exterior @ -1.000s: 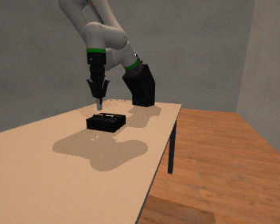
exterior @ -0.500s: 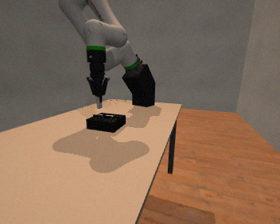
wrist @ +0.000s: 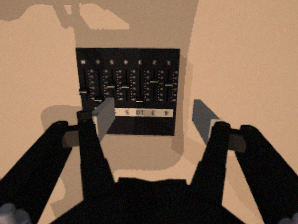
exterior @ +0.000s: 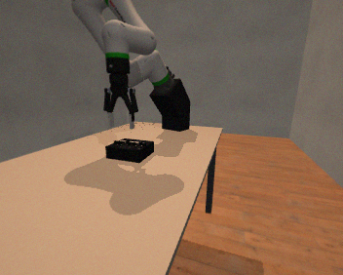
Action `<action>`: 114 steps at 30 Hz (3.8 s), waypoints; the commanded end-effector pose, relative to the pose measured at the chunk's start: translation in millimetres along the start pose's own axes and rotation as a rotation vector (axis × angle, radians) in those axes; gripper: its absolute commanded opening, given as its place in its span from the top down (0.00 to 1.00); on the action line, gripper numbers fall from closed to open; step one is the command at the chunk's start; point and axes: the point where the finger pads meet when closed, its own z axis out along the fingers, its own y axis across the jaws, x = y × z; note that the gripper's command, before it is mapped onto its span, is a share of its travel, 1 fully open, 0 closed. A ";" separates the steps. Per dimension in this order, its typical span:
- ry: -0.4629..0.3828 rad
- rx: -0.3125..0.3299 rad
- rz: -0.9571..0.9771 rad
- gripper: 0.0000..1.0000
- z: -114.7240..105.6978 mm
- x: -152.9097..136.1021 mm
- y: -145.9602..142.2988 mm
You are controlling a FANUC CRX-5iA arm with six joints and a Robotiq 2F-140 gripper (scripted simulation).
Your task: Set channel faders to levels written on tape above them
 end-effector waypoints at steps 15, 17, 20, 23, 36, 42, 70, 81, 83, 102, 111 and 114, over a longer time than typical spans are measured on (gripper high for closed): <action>0.000 0.000 0.000 0.00 -49.6 0.1 -0.1; 0.000 0.000 0.000 0.00 -51.3 0.1 -0.1; 0.000 0.000 0.000 0.00 -51.7 0.1 -0.1; 0.000 0.000 0.000 0.00 -51.8 0.1 -0.1; 0.000 0.000 0.000 0.00 -51.8 0.1 -0.1; 0.000 0.000 0.000 0.00 -51.8 0.1 -0.1; 0.000 0.000 0.000 0.00 -51.8 0.1 -0.1; 0.000 0.000 0.000 0.00 -51.8 0.1 -0.1; 0.000 0.000 0.000 0.00 -51.8 0.1 -0.1; 0.000 0.000 0.000 0.00 -51.8 0.1 -0.1; 0.000 0.000 0.000 0.00 -51.8 0.1 -0.1; 0.000 0.000 0.000 0.00 -51.8 0.1 -0.1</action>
